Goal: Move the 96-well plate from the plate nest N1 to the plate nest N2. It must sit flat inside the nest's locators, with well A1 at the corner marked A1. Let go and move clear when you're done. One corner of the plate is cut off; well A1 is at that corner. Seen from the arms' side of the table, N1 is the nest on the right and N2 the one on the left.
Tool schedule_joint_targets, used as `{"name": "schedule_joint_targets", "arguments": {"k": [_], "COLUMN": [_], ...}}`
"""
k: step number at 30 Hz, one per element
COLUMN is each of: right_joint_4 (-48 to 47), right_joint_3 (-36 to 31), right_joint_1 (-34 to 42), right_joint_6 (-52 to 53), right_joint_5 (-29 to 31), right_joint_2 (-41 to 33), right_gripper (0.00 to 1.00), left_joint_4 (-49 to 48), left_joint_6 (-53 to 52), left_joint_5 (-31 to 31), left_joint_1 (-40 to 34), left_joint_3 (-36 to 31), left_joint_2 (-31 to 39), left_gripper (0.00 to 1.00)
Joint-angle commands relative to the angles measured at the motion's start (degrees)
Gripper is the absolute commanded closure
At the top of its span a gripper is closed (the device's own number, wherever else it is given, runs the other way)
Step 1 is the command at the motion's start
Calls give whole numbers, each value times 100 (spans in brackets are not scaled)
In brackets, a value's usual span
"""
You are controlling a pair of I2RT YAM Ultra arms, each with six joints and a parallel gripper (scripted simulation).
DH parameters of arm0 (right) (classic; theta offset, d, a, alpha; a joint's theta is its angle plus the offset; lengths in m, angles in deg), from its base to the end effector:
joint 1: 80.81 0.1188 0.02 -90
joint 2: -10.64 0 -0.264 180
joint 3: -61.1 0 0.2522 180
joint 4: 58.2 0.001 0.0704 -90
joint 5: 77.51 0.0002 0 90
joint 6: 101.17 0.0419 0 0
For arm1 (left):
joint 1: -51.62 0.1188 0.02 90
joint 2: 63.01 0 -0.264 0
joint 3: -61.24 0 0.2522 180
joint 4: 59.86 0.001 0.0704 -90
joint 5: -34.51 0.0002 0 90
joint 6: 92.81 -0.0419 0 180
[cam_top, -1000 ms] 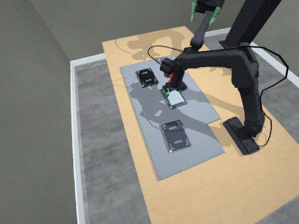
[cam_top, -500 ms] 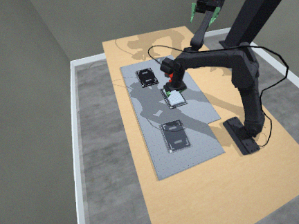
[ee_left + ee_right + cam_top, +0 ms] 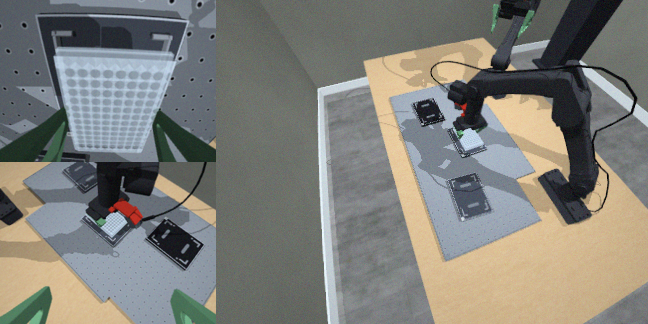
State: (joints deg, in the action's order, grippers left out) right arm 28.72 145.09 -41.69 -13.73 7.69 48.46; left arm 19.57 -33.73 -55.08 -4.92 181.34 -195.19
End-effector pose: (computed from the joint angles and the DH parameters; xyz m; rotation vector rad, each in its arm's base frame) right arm 0.0522 0.0483 0.3893 -0.8654 2.1483 0.4251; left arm 0.2436 -0.3673 0.1494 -2.1527 -2.2505 0.0018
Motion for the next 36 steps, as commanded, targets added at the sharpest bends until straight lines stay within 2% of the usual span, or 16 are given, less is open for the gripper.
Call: {"name": "schedule_joint_targets", "arguments": {"k": [1, 7, 10, 15, 22, 24, 25, 29, 36], "right_joint_4": [-13, -141, -617, -2234, -4706, -4706, -5360, -6516, -7873], "right_joint_3": [166, 229, 120, -436, -1578, -1578, -1779, -2368, -3032], "right_joint_1": [69, 51, 96, 240, 812, 812, 916, 1183, 1421], "right_joint_6": [64, 102, 117, 165, 317, 317, 354, 406, 447], "right_joint_5": [46, 78, 76, 35, 159, 159, 225, 291, 392], "right_joint_2": [-19, -83, 66, 439, 1499, 1499, 1815, 2428, 3091], "right_gripper": [0, 0, 0, 0, 0, 0, 0, 0, 0], "left_joint_4": [345, 252, 50, -204, -522, -522, -616, -698, -743], "left_joint_6": [-39, -130, -354, -1127, -2587, -2587, -2903, -3583, -4144], "left_joint_5": [-39, -91, -73, -110, -149, -149, -121, -123, -76], "left_joint_1": [-38, -6, 106, 569, 1860, 1860, 2146, 2870, 3576], "left_joint_3": [332, 307, 103, -622, -1931, -1931, -2106, -2438, -2531], "left_joint_2": [310, 300, 385, 805, 1622, 1622, 1761, 1976, 2047], "left_gripper": [21, 21, 21, 21, 21, 21, 21, 21, 21]}}
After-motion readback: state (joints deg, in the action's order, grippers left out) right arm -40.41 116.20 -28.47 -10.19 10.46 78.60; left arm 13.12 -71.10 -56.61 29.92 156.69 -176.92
